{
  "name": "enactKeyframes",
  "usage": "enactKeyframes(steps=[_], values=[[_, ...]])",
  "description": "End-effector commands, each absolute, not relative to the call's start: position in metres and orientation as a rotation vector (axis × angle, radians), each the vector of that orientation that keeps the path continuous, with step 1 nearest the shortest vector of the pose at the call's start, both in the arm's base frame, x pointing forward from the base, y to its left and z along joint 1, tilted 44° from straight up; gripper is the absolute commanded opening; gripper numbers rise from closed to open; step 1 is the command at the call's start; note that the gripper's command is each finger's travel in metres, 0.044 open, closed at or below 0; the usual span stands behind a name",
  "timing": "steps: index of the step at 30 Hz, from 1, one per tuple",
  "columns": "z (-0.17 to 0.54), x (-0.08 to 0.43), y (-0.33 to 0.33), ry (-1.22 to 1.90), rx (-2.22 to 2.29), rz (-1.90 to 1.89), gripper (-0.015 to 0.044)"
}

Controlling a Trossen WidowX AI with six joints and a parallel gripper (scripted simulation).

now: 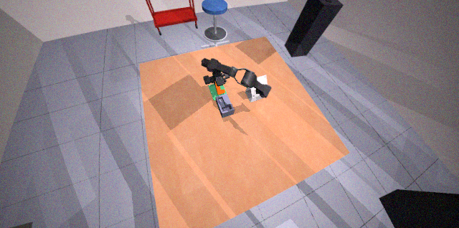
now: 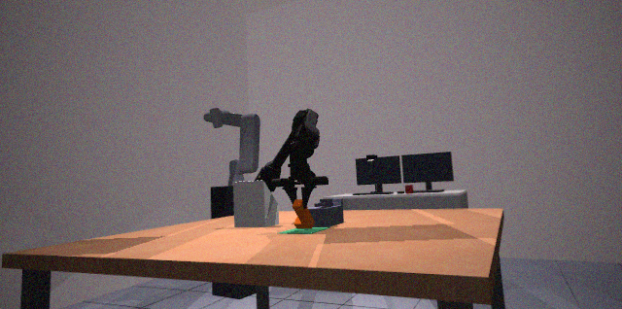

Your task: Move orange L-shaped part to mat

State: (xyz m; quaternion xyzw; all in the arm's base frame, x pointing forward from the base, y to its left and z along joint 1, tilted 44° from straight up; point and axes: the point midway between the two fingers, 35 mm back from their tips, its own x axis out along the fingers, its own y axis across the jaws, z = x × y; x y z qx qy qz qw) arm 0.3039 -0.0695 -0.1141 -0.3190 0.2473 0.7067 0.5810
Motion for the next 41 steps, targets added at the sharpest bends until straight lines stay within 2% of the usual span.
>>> enactKeyframes(steps=[1,6,11,15,41], values=[[-0.114,0.304,-0.069,0.578,-0.745,1.651,0.0131],[-0.112,0.305,-0.071,0.578,-0.745,1.651,0.0262],[-0.081,0.313,-0.102,0.583,-0.744,1.648,0.0394],[-0.049,0.314,-0.128,0.585,-0.74,1.647,0.04],[-0.053,0.315,-0.128,0.589,-0.743,1.628,0.04]])
